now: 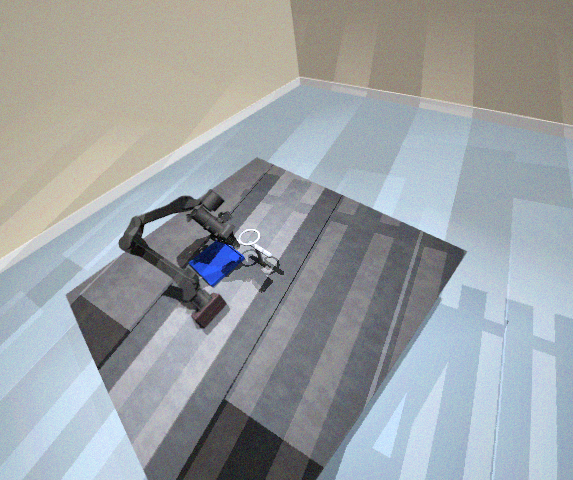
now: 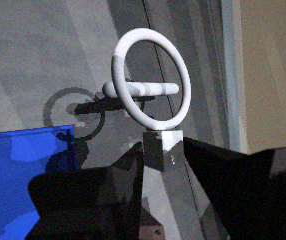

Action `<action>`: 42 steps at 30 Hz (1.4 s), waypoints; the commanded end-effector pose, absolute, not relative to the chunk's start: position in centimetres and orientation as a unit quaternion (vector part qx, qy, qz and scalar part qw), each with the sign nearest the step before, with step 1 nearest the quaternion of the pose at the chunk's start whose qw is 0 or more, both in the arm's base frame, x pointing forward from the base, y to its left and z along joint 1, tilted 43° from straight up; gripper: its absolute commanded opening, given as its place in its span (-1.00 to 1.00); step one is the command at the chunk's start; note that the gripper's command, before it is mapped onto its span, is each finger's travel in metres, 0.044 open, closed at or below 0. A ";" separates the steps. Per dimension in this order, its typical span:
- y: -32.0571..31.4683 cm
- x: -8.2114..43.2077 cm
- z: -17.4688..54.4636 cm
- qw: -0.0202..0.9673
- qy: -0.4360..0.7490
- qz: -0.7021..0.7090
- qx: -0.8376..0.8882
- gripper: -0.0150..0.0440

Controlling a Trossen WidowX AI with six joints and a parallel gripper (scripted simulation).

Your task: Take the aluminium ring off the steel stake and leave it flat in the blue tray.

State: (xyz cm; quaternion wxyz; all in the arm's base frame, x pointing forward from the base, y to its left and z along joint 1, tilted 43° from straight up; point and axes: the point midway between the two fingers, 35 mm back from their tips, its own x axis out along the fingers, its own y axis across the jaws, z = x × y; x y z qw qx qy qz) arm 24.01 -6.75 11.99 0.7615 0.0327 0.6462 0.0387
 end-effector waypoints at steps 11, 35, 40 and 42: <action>2.0 22.8 15.1 0.778 0.627 0.014 0.037 -0.49; 12.7 12.3 15.0 0.763 0.644 0.027 0.045 -0.49; 13.4 12.2 14.3 0.763 0.644 0.027 0.046 -0.49; 13.2 12.2 14.7 0.761 0.646 0.033 0.045 -0.31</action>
